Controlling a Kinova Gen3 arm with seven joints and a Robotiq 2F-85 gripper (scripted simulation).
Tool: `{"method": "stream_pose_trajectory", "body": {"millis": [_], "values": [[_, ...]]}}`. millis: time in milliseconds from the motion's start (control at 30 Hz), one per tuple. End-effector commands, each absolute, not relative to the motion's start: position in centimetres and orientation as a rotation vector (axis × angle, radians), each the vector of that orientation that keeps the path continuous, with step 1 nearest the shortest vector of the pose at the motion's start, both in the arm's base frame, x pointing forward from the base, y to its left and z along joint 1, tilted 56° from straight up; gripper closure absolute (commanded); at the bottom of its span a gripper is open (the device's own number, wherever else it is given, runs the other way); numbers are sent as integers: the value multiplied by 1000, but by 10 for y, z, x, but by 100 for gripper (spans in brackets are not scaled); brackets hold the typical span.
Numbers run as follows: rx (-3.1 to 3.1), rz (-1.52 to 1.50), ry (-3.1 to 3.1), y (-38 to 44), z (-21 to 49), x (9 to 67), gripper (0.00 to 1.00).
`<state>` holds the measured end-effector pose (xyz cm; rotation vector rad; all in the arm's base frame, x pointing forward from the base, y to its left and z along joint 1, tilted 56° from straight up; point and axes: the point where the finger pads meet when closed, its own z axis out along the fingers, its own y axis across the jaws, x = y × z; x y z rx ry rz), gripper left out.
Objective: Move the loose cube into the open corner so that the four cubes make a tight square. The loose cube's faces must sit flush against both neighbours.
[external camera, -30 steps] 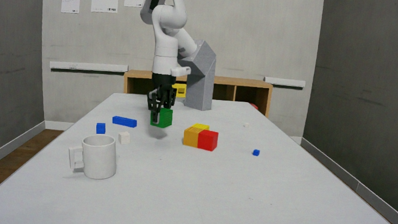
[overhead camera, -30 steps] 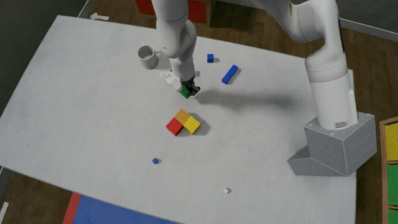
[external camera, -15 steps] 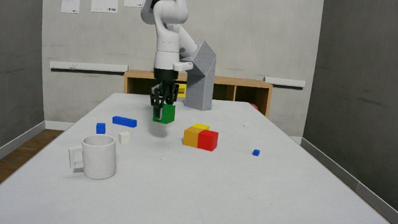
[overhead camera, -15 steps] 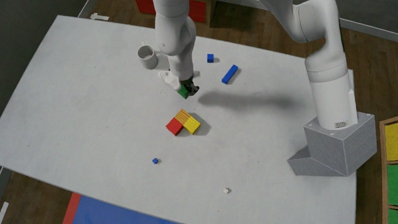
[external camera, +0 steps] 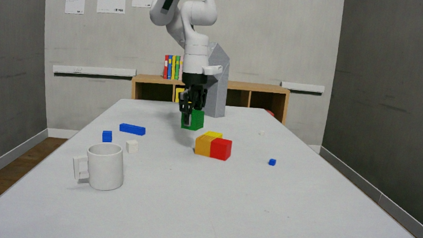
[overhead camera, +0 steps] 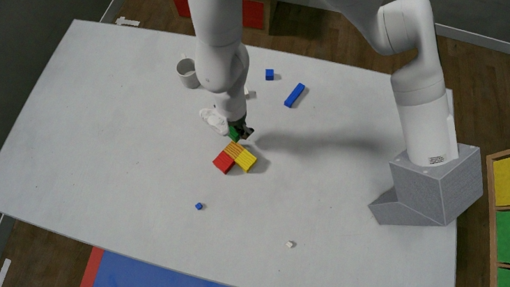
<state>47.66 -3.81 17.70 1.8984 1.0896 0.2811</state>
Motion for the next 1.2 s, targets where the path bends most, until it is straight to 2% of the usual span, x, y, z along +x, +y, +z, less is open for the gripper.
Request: {"method": "stream_pose_trajectory", "body": {"millis": [0,233,1167], "values": [[1861,260,1119,12,128,478,90],[1859,238,1126,56,53,458,90],[1862,250,1125,57,53,460,90]]}}
